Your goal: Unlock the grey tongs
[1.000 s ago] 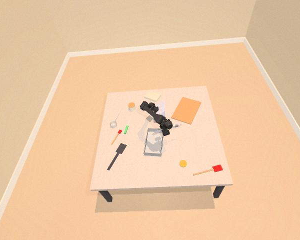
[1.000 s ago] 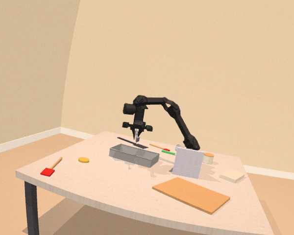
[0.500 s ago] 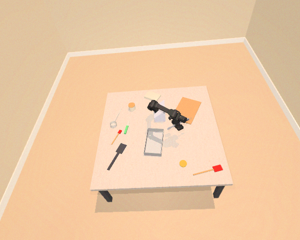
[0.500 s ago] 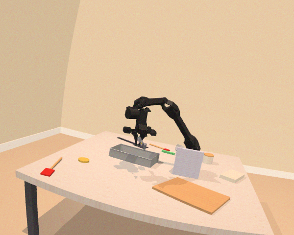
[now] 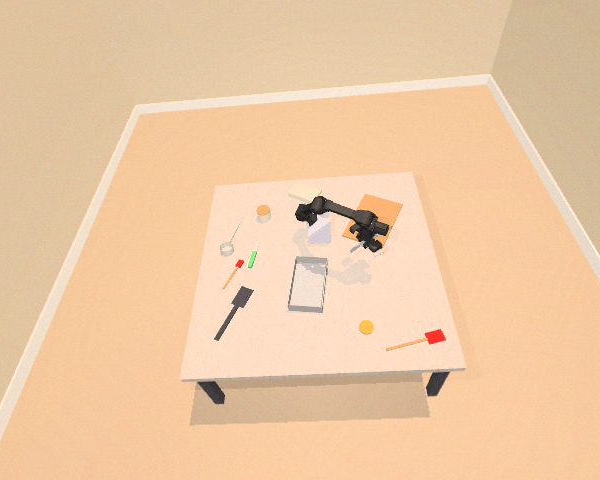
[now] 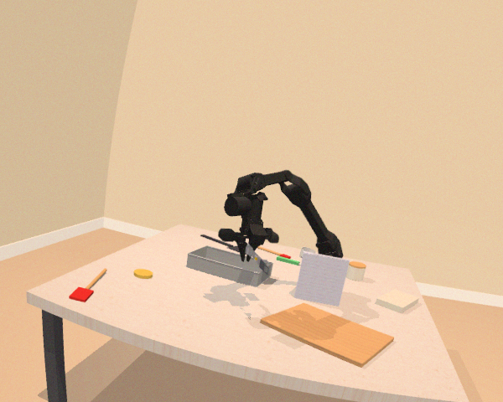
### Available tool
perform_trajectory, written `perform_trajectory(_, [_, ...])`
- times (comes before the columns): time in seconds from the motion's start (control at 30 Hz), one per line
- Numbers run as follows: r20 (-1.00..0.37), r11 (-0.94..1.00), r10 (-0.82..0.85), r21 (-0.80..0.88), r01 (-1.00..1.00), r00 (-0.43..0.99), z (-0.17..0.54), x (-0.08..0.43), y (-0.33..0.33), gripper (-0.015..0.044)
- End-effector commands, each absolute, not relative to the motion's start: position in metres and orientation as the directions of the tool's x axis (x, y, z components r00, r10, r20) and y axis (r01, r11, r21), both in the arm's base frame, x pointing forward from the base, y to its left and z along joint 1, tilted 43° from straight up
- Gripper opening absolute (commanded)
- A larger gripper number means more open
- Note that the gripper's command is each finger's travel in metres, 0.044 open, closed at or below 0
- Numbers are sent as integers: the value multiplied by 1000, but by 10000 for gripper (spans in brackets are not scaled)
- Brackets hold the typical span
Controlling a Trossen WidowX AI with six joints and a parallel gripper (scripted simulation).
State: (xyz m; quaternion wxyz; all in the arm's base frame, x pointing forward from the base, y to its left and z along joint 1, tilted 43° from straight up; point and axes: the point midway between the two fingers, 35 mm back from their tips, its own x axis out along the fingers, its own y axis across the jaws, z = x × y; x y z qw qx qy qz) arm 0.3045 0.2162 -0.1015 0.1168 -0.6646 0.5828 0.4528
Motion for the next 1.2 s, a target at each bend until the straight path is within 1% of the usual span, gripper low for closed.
perform_trajectory(0.0, [-755, -307, -650, 362, -880, -83, -102, 299, 229, -150])
perform_trajectory(0.27, [-770, -378, -634, 396, -837, -78, -116, 256, 268, -150])
perform_trajectory(0.63, [-780, -468, -620, 453, -758, -83, -136, 182, 312, -150])
perform_trajectory(1.17, [-770, -569, -631, 542, -618, -94, -161, 64, 345, -150])
